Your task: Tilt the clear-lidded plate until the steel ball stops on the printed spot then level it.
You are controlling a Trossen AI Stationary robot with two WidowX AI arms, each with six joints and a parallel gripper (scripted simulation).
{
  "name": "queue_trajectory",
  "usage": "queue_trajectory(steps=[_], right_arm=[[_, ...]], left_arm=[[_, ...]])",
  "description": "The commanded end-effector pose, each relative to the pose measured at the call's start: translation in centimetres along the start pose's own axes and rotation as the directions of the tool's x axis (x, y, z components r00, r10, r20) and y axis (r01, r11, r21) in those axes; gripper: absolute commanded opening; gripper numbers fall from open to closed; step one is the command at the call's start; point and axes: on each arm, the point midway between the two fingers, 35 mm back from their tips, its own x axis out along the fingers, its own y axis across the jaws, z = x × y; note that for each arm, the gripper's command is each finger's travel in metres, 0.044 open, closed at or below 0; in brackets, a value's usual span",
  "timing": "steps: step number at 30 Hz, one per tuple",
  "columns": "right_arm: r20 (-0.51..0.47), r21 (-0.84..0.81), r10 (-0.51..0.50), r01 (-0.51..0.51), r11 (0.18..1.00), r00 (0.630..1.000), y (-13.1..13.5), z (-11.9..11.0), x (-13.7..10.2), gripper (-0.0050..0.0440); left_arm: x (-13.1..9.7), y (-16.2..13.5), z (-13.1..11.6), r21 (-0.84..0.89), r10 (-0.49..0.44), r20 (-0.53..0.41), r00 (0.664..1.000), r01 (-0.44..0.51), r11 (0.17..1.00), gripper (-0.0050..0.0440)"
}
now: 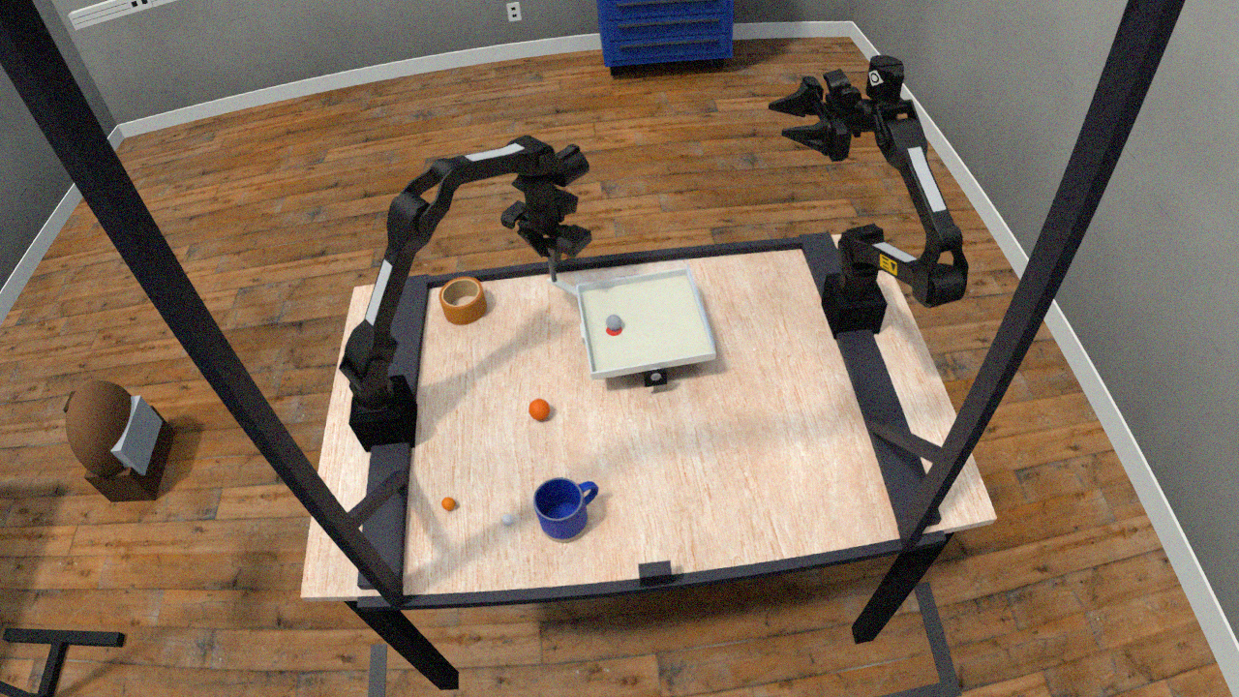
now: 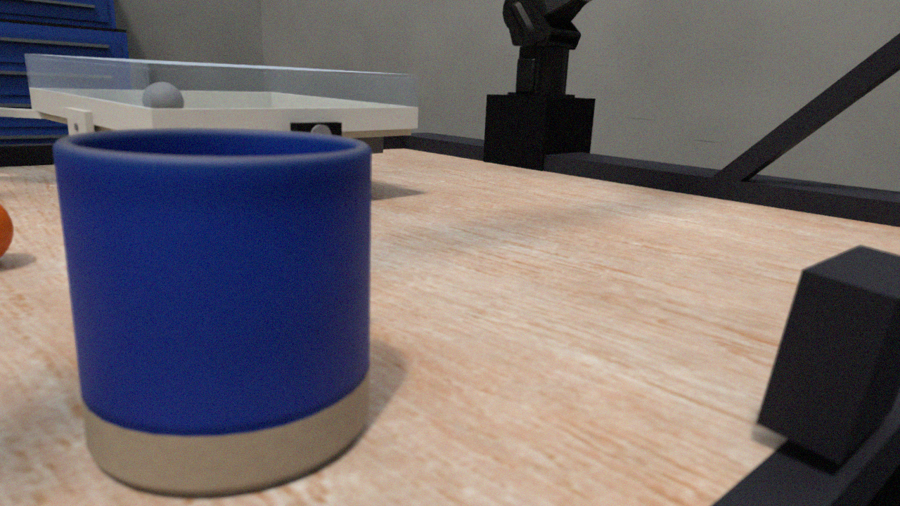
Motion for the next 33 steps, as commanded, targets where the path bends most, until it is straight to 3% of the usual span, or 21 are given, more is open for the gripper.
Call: queue_trajectory(steps=[1,11,33], right_arm=[[0.000,-0.003,-0.002,0.002,1.000,1.000,-0.2,0.1,0.0,0.0400],[0.000,-0.003,-0.002,0.002,1.000,1.000,-0.2,0.1,0.0,0.0400],[0.000,-0.003,-0.002,0.002,1.000,1.000,-0.2,0.1,0.0,0.0400]], left_arm=[[-0.9,0.3,1.0,-0.006,-0.008,0.039,0.999,0.008,1.000,-0.0050],[-2.6,0.0,1.0,-0.004,-0.008,0.074,0.997,0.008,1.000,-0.0050],[-1.7,0.0,0.9,-0.002,-0.011,0.051,0.999,0.011,1.000,-0.0050]])
